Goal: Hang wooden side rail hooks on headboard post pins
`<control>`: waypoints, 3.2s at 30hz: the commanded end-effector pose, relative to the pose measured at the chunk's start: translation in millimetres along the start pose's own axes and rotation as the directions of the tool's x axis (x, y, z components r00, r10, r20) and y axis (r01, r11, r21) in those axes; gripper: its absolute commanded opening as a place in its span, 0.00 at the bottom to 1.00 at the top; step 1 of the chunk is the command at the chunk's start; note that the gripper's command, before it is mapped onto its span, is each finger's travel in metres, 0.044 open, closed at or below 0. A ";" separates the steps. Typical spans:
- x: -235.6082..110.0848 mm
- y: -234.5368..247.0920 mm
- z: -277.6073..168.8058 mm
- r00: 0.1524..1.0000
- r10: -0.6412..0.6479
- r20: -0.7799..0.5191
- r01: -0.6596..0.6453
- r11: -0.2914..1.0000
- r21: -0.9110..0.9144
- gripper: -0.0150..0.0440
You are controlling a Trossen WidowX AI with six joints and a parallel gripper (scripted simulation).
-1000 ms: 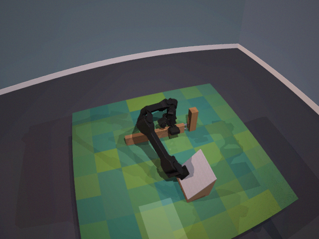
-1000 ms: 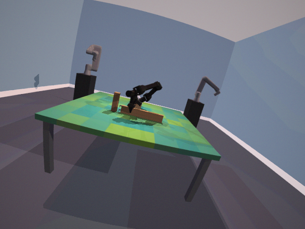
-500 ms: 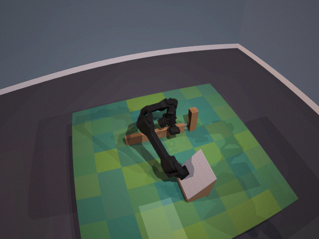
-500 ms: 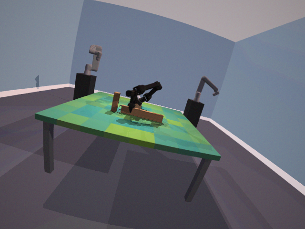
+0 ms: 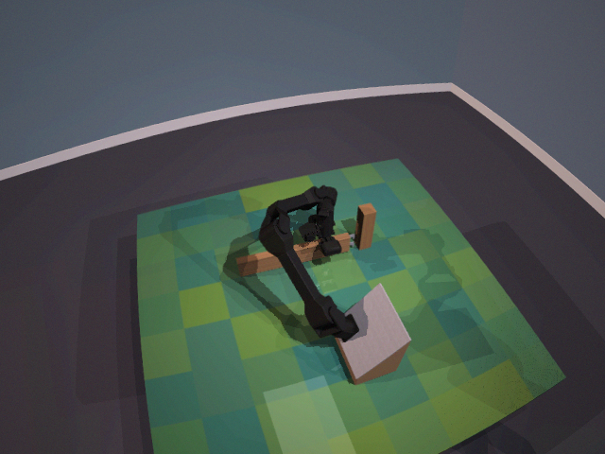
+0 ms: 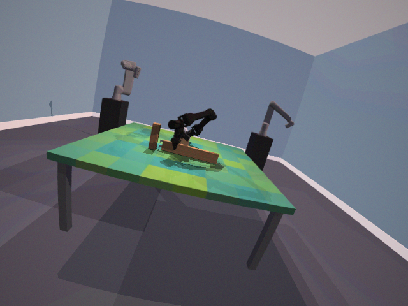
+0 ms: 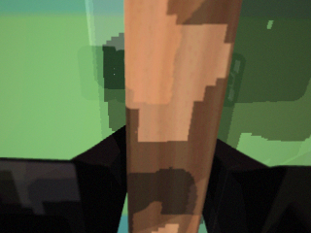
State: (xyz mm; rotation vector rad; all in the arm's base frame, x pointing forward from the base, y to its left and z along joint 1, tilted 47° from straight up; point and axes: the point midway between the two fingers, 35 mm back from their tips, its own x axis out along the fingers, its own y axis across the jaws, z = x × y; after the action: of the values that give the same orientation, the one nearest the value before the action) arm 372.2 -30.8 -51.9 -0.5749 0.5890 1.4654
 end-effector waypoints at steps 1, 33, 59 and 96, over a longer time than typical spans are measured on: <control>-7.1 -2.7 -0.8 1.000 -0.016 -0.003 0.016 1.000 -0.004 0.25; -12.4 -2.6 -0.8 1.000 -0.016 -0.003 0.016 1.000 -0.004 0.25; -16.7 -2.6 -0.8 1.000 -0.016 -0.004 0.016 1.000 -0.004 0.25; -22.9 -2.5 -0.8 1.000 -0.016 -0.004 0.016 1.000 -0.004 0.25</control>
State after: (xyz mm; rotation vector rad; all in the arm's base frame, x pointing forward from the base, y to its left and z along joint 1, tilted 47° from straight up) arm 371.7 -42.5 -41.5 -0.5722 0.5904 1.4650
